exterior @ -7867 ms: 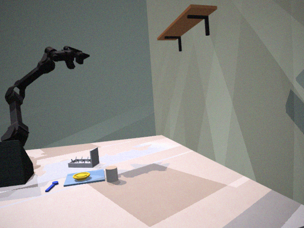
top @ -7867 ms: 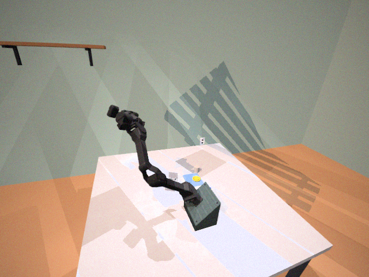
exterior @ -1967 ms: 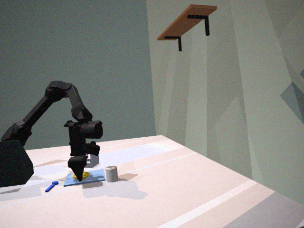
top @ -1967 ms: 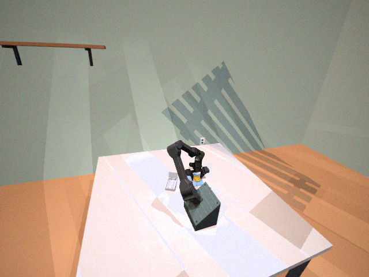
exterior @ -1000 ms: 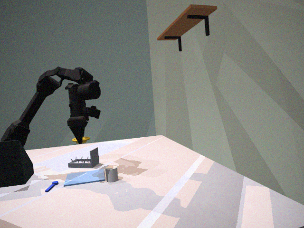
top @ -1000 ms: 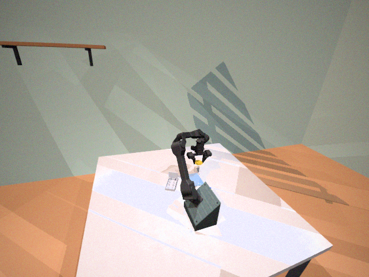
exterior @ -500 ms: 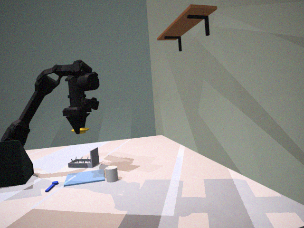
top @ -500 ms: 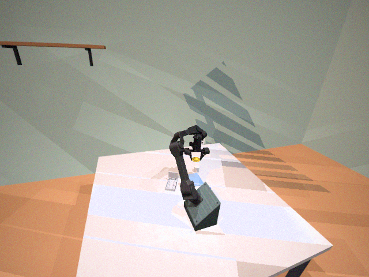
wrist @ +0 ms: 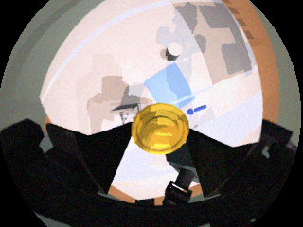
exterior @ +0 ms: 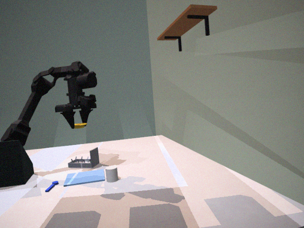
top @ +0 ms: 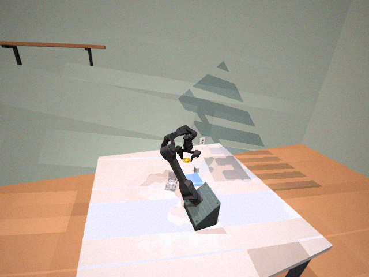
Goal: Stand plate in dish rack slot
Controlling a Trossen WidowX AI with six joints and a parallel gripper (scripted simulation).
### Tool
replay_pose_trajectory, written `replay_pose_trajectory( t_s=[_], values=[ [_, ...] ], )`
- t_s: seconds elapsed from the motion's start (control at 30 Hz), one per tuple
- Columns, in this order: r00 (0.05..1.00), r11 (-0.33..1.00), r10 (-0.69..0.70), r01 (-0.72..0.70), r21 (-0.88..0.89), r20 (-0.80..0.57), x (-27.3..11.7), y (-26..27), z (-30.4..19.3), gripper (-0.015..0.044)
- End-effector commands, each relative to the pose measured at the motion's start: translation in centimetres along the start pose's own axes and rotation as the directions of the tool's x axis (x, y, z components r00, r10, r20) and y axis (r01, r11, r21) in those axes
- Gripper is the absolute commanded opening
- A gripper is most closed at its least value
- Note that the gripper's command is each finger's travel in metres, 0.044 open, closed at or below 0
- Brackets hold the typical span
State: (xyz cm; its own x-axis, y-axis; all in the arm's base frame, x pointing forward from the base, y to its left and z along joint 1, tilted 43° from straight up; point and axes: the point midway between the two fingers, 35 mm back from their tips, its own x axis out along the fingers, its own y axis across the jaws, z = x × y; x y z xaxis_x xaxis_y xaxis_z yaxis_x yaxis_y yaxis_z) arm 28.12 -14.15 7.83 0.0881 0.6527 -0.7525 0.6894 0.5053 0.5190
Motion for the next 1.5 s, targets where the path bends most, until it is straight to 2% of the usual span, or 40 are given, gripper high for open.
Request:
replay_pose_trajectory(
  t_s=[0.0,0.4,0.83,1.2,1.47],
  values=[
    [1.000,0.993,0.005,-0.005,0.116,-0.002,-0.1,1.0,-1.5,0.0000],
    [1.000,0.864,0.013,-0.009,0.503,-0.004,-0.1,3.8,-6.7,0.0000],
    [1.000,0.565,0.024,-0.004,0.825,-0.011,0.6,5.7,-12.4,0.0000],
    [0.999,0.230,0.035,0.012,0.973,-0.021,1.5,6.3,-17.1,0.0000],
    [1.000,0.226,0.001,0.020,0.974,-0.021,2.1,6.0,-17.5,0.0000]
  ],
)
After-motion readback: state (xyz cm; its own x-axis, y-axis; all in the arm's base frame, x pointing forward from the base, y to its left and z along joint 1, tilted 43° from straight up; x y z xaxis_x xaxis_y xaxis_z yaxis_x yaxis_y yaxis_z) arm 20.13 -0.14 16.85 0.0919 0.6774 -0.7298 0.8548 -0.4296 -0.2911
